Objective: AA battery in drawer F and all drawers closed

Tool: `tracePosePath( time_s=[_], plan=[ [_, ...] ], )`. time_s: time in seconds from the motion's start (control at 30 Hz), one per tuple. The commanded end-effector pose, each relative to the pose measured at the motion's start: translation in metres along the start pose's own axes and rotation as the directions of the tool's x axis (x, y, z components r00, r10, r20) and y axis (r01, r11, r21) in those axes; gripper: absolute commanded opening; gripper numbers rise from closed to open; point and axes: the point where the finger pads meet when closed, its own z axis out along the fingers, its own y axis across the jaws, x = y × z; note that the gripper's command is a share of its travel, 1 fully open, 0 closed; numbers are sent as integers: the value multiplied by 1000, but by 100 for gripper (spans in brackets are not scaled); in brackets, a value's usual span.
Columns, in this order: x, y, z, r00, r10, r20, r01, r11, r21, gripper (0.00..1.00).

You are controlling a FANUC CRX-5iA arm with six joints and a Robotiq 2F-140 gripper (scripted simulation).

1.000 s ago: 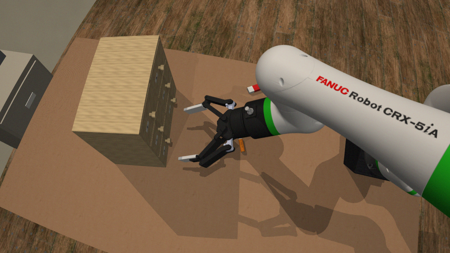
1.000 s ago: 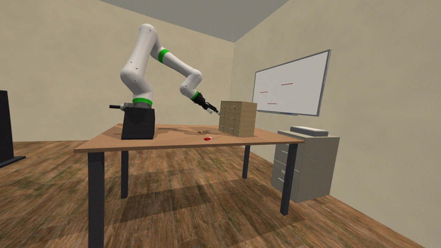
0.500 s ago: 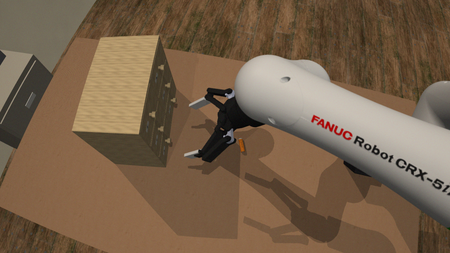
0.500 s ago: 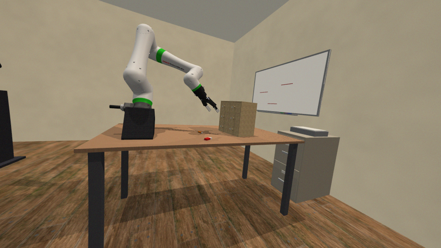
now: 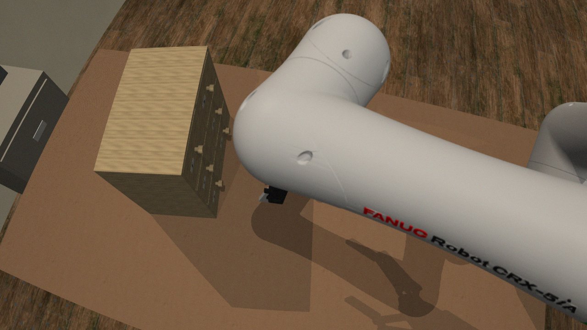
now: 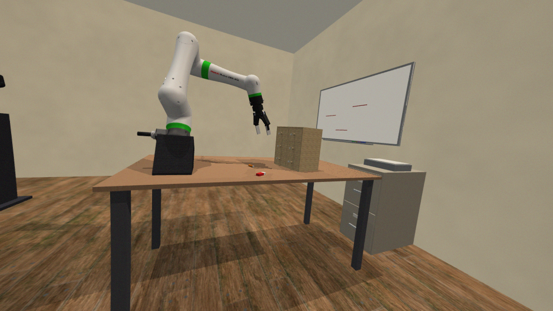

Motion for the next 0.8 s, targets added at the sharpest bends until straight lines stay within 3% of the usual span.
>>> tracePosePath(
  time_s=[0.0, 0.37, 0.77],
  plan=[
    [7, 5, -9, 981, 8, -194, -9, 1000, -8, 100],
    [13, 5, -22, 949, 6, -314, -9, 1000, -9, 100],
    [14, 5, -24, 943, 6, -332, -9, 1000, -8, 100]
  ],
)
